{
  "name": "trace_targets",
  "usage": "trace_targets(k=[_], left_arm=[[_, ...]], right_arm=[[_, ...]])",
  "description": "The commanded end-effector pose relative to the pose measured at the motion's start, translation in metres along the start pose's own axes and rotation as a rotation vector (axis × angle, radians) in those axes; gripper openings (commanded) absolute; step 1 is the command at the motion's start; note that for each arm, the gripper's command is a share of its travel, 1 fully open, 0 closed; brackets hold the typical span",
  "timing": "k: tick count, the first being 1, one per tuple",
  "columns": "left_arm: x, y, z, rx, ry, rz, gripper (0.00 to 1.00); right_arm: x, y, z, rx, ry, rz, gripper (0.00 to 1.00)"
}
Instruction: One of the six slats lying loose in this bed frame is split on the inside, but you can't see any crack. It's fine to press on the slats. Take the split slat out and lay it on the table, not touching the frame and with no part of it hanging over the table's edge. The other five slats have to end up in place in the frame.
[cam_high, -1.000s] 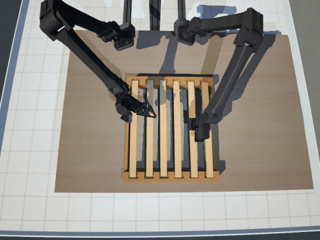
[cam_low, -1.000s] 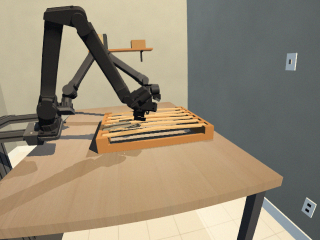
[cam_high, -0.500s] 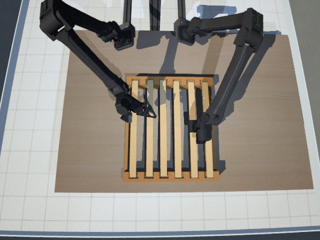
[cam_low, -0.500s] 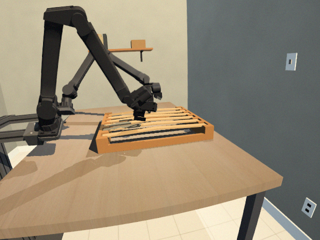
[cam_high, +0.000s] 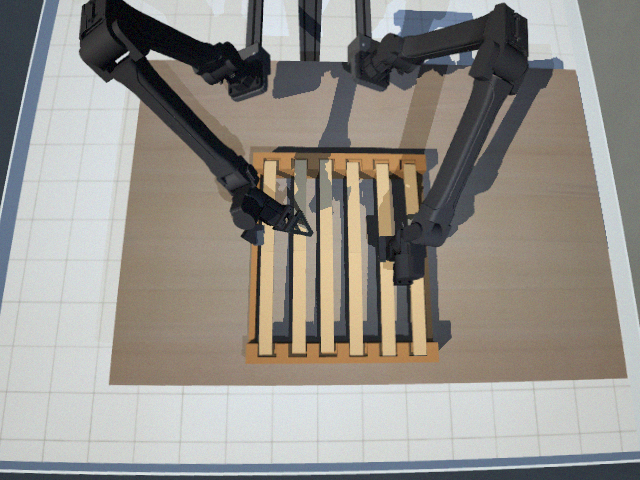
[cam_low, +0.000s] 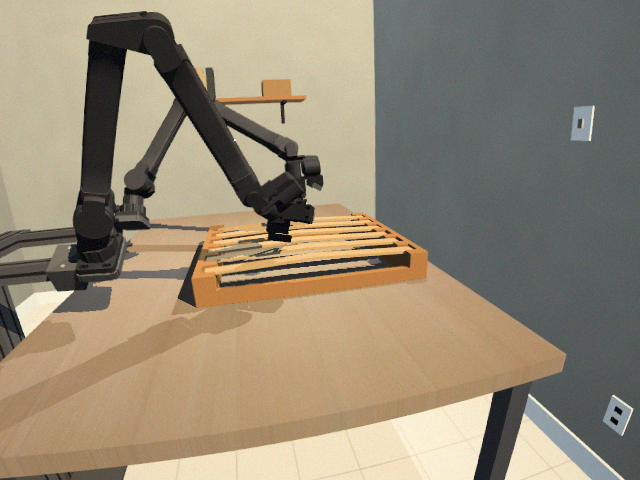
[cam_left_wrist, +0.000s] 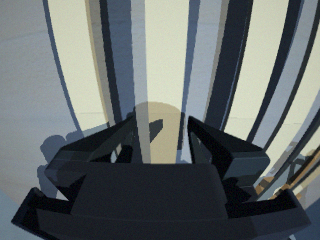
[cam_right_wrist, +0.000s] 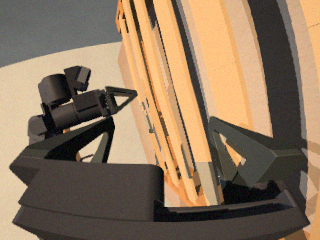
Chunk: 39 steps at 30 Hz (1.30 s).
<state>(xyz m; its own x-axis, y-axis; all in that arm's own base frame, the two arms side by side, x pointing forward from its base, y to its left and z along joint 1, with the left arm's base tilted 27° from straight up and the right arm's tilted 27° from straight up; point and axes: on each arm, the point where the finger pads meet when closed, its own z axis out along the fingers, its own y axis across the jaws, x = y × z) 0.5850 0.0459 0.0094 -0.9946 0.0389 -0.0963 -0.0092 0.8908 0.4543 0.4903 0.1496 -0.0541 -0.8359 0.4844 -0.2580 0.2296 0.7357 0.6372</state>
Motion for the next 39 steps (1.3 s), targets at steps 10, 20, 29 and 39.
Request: trace_targets(k=[10,20,29,39], left_arm=[[0.003,-0.005,0.016,0.001,0.001,0.001,0.63],[-0.003,0.005,0.037,0.0,-0.002,-0.003,0.59],[0.0,-0.016,0.035,0.004,-0.004,0.021,0.45],[0.002,-0.013,0.037,0.003,0.002,0.018,0.28]], right_arm=[[-0.006,0.005,0.006,-0.014,-0.014,-0.008,1.0],[-0.006,0.005,0.006,-0.014,-0.014,-0.008,1.0],[-0.006,0.005,0.006,-0.014,-0.014,-0.008,1.0],[-0.006,0.005,0.006,-0.014,-0.014,-0.008,1.0]])
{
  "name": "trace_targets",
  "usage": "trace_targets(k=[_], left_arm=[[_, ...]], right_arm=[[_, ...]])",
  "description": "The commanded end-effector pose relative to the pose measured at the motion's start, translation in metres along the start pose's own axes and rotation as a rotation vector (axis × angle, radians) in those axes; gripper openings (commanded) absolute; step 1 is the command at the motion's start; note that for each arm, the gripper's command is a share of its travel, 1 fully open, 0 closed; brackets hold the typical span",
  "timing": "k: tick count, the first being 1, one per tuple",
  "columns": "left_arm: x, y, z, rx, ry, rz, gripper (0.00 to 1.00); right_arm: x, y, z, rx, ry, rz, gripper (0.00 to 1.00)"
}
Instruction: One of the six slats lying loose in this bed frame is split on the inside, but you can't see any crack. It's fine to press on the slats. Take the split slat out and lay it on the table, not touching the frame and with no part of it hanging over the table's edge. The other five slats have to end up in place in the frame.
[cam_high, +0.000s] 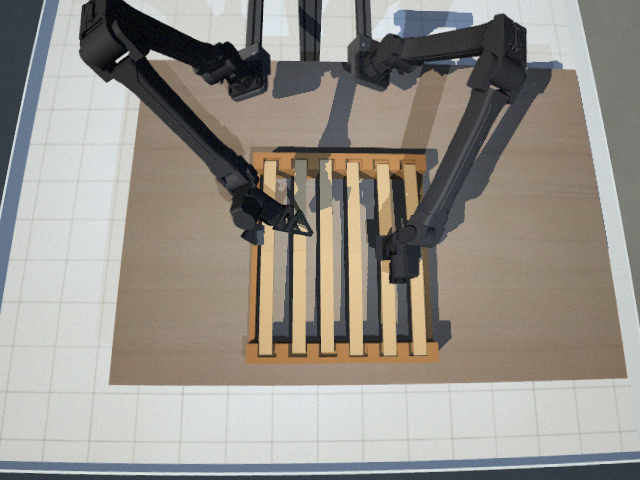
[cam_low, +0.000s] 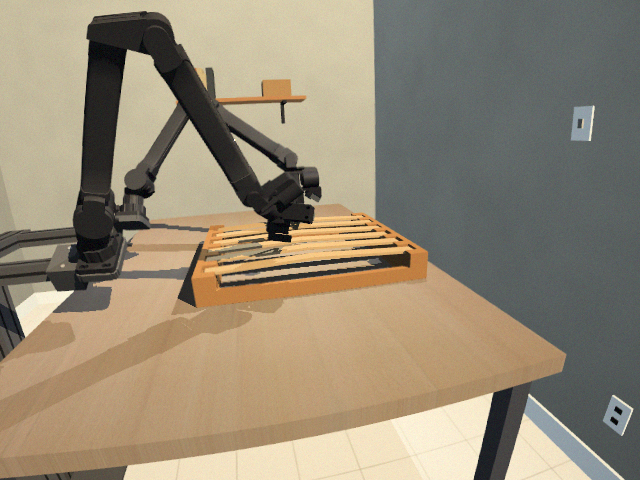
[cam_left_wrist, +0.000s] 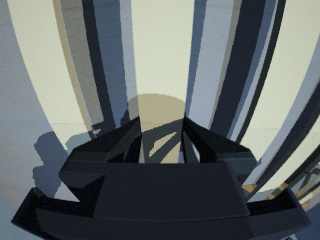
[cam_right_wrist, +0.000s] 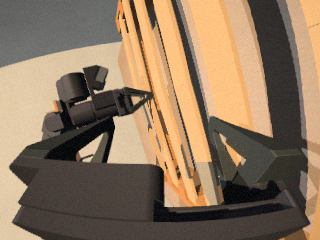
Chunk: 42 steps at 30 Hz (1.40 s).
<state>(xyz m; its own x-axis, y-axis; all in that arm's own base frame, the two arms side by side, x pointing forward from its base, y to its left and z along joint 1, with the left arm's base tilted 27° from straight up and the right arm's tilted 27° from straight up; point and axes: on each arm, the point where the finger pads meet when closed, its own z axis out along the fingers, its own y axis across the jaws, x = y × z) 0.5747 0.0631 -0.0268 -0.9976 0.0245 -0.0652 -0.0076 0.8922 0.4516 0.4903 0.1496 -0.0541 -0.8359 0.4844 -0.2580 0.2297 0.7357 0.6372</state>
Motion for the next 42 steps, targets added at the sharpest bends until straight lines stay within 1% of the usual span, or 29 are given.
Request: trace_targets(k=[1,3,5,9,11,15,18,21,23,25,26,28,29,31,36,37,42], left_arm=[[-0.012,-0.012,-0.002,-0.001,-0.032,0.017,0.33],[-0.015,-0.009,-0.018,0.0,-0.046,0.012,0.33],[-0.025,-0.003,-0.045,0.001,-0.077,-0.008,0.33],[-0.024,-0.002,-0.074,0.0,-0.079,-0.009,0.33],[-0.024,-0.002,-0.074,0.0,-0.079,-0.009,0.33],[-0.024,-0.002,-0.095,0.0,-0.08,-0.01,0.33],[-0.015,-0.004,-0.089,-0.002,-0.064,-0.001,0.33],[-0.014,0.02,-0.083,-0.005,-0.052,0.025,0.33],[-0.012,0.051,-0.084,-0.006,-0.047,0.054,0.33],[-0.015,0.092,-0.092,-0.008,-0.059,0.061,0.33],[-0.015,0.096,-0.092,-0.008,-0.059,0.061,0.33],[-0.015,0.096,-0.092,-0.008,-0.059,0.061,0.33],[-0.013,0.118,-0.095,-0.009,-0.058,0.058,0.33],[-0.012,0.14,-0.097,-0.01,-0.058,0.054,0.33],[-0.008,0.2,-0.105,-0.017,-0.061,0.017,0.33],[-0.009,0.209,-0.106,-0.019,-0.065,0.011,0.33],[-0.009,0.213,-0.073,-0.01,-0.026,0.025,0.33]], right_arm=[[-0.006,0.005,0.006,-0.014,-0.014,-0.008,1.0],[-0.008,0.008,0.006,-0.024,-0.016,-0.003,1.0],[-0.014,0.008,0.003,-0.045,-0.024,0.019,1.0],[-0.014,0.023,0.003,-0.109,-0.017,0.061,1.0],[-0.014,0.023,0.003,-0.109,-0.017,0.061,1.0],[-0.012,0.034,0.004,-0.15,-0.007,0.086,1.0],[-0.013,0.039,0.003,-0.172,-0.005,0.103,1.0],[-0.014,0.04,0.003,-0.178,-0.005,0.107,1.0],[-0.011,0.049,0.007,-0.183,0.001,0.041,1.0],[-0.008,0.054,0.015,-0.187,0.005,-0.099,1.0],[-0.005,0.057,0.021,-0.192,0.009,-0.17,1.0],[-0.005,0.057,0.021,-0.192,0.009,-0.17,1.0],[-0.003,0.061,0.027,-0.197,0.014,-0.231,1.0],[0.003,0.068,0.039,-0.211,0.026,-0.348,1.0],[0.019,0.08,0.064,-0.237,0.06,-0.528,1.0],[0.021,0.083,0.069,-0.243,0.063,-0.564,1.0],[0.035,0.093,0.09,-0.277,0.077,-0.746,1.0]])
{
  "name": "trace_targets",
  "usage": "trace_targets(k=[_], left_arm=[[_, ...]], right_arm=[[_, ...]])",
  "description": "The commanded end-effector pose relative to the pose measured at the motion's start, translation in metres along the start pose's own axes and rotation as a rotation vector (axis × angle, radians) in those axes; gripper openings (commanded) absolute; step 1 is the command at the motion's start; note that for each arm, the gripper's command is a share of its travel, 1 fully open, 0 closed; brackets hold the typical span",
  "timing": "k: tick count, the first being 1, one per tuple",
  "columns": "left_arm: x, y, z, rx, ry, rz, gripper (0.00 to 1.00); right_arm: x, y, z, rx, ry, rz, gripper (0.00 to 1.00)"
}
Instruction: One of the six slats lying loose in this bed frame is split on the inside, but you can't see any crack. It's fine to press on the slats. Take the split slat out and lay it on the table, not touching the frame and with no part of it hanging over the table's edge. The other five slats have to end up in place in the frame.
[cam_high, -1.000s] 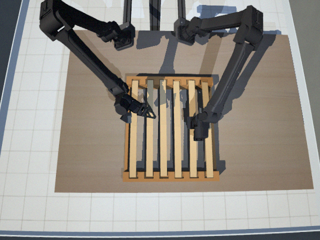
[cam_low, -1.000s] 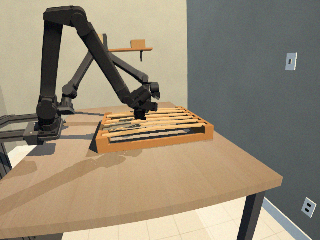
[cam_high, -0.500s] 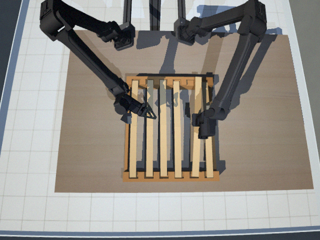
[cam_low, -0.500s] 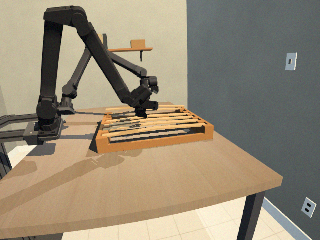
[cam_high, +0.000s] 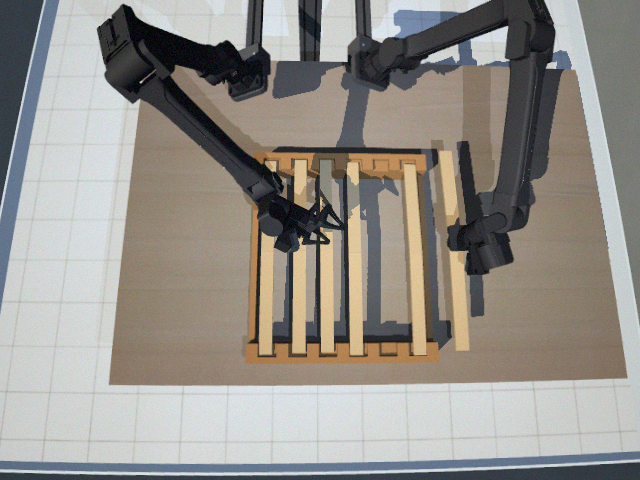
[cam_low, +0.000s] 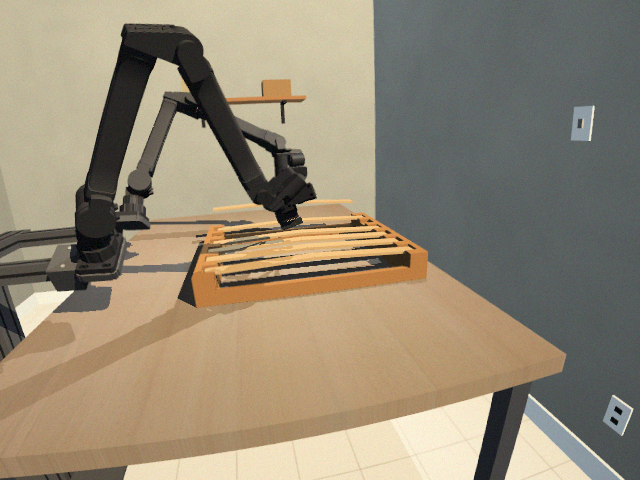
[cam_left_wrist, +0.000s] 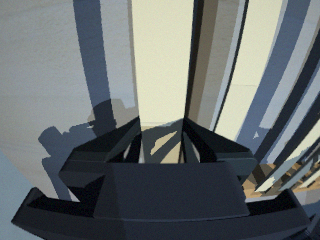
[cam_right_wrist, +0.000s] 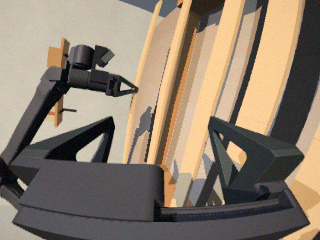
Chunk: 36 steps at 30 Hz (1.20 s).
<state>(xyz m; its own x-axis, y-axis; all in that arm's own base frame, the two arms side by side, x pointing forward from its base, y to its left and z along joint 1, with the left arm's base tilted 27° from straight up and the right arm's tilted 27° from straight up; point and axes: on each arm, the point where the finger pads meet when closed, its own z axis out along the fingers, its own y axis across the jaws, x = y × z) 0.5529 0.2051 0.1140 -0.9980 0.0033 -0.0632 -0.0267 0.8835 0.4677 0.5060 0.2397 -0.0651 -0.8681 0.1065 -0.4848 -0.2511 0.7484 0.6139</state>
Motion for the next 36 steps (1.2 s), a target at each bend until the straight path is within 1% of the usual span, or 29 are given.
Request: trace_targets(k=[1,3,4,7,12,17,18,20,24,29,32,36], left_arm=[[-0.026,0.023,-0.006,0.01,-0.036,0.044,0.33],[-0.026,0.023,-0.006,0.01,-0.036,0.044,0.33],[-0.025,0.014,-0.002,0.013,-0.033,0.061,0.33],[-0.021,0.018,0.028,0.012,-0.026,0.054,0.33],[-0.011,0.013,0.07,0.019,-0.006,0.059,0.33],[-0.016,0.017,0.093,0.015,-0.017,0.049,0.33],[-0.018,0.018,0.096,0.013,-0.02,0.046,0.33],[-0.018,0.018,0.096,0.013,-0.02,0.046,0.33],[-0.021,0.011,0.101,0.015,-0.026,0.053,0.33],[-0.025,0.014,0.093,0.013,-0.043,0.036,0.33],[-0.025,0.014,0.093,0.011,-0.042,0.036,0.33],[-0.031,0.009,0.093,0.013,-0.041,0.052,0.33]], right_arm=[[-0.012,0.023,0.041,-0.068,0.016,-0.346,1.0],[-0.012,0.023,0.041,-0.068,0.016,-0.346,1.0],[-0.012,0.025,0.045,-0.075,0.013,-0.39,1.0],[-0.005,0.031,0.063,-0.1,0.024,-0.538,1.0],[0.005,0.039,0.085,-0.136,0.034,-0.716,1.0],[0.017,0.046,0.107,-0.174,0.037,-0.899,1.0],[0.019,0.048,0.112,-0.181,0.038,-0.935,1.0],[0.019,0.048,0.112,-0.181,0.038,-0.935,1.0],[0.032,0.054,0.132,-0.221,0.034,-1.122,1.0],[0.049,0.062,0.156,-0.268,0.03,-1.28,1.0],[0.055,0.064,0.162,-0.282,0.03,-1.307,1.0],[0.054,0.061,0.163,-0.279,0.032,-1.284,1.0]])
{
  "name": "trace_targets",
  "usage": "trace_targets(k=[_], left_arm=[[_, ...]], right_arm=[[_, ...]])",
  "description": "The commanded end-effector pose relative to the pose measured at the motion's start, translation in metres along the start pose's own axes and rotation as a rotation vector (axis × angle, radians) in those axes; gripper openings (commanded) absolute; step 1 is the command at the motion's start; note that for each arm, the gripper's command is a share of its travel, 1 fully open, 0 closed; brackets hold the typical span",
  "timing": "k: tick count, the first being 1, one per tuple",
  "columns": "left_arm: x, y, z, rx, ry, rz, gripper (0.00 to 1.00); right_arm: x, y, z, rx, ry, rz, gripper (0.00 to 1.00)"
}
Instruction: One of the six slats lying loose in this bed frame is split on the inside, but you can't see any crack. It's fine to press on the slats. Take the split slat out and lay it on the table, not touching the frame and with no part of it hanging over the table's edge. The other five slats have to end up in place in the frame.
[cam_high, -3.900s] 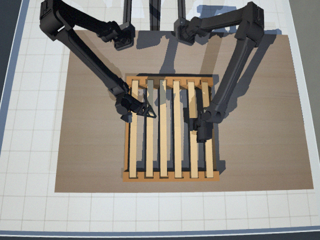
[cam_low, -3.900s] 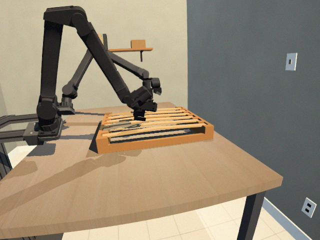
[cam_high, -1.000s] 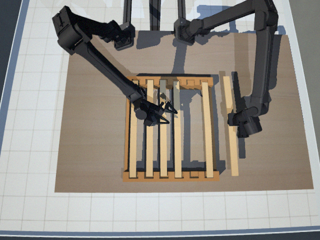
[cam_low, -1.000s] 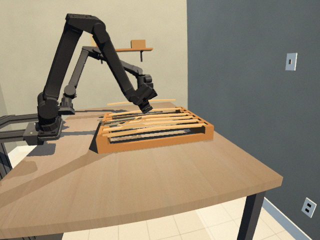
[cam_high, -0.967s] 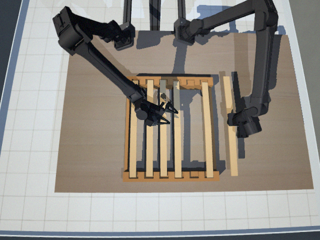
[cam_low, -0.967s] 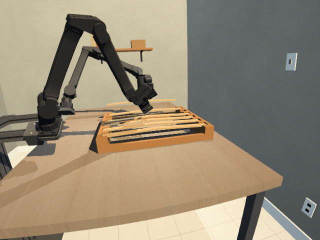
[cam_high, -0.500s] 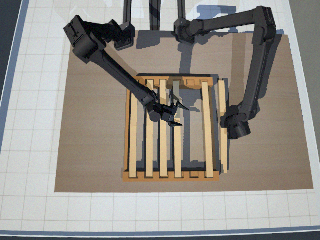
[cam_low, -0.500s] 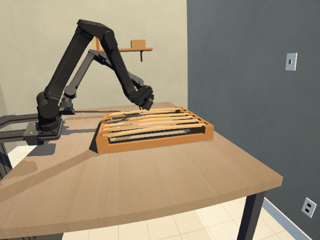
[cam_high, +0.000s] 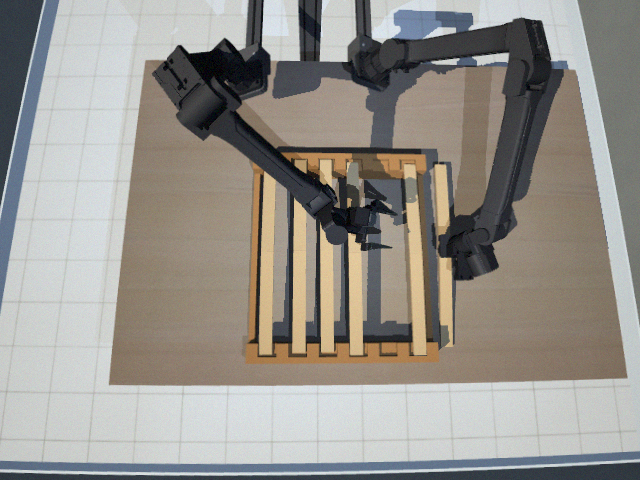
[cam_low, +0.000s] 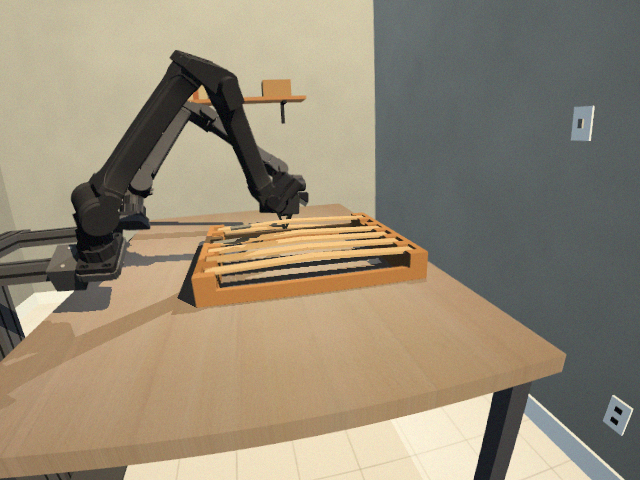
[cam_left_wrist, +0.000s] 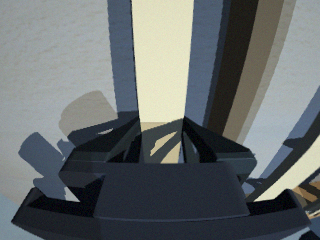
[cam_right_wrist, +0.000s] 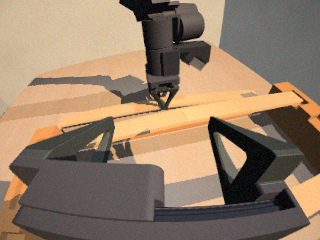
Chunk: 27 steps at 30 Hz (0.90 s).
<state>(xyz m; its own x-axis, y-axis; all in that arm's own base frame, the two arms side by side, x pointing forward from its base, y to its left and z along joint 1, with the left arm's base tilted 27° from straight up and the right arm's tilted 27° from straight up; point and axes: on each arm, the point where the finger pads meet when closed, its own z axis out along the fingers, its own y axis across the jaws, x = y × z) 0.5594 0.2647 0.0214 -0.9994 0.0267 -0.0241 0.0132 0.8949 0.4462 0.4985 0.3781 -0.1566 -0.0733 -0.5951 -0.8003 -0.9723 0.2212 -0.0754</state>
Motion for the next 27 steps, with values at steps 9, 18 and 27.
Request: trace_targets(k=[9,18,27], left_arm=[[-0.036,0.005,-0.014,-0.014,-0.057,0.01,0.33],[-0.021,0.006,0.012,-0.004,-0.028,0.006,0.33],[-0.036,0.004,0.016,-0.013,-0.059,0.013,0.33]], right_arm=[[-0.011,-0.016,0.014,-0.002,-0.027,-0.102,1.0],[-0.011,-0.016,0.014,-0.002,-0.027,-0.102,1.0],[-0.011,-0.016,0.014,-0.002,-0.027,-0.102,1.0]])
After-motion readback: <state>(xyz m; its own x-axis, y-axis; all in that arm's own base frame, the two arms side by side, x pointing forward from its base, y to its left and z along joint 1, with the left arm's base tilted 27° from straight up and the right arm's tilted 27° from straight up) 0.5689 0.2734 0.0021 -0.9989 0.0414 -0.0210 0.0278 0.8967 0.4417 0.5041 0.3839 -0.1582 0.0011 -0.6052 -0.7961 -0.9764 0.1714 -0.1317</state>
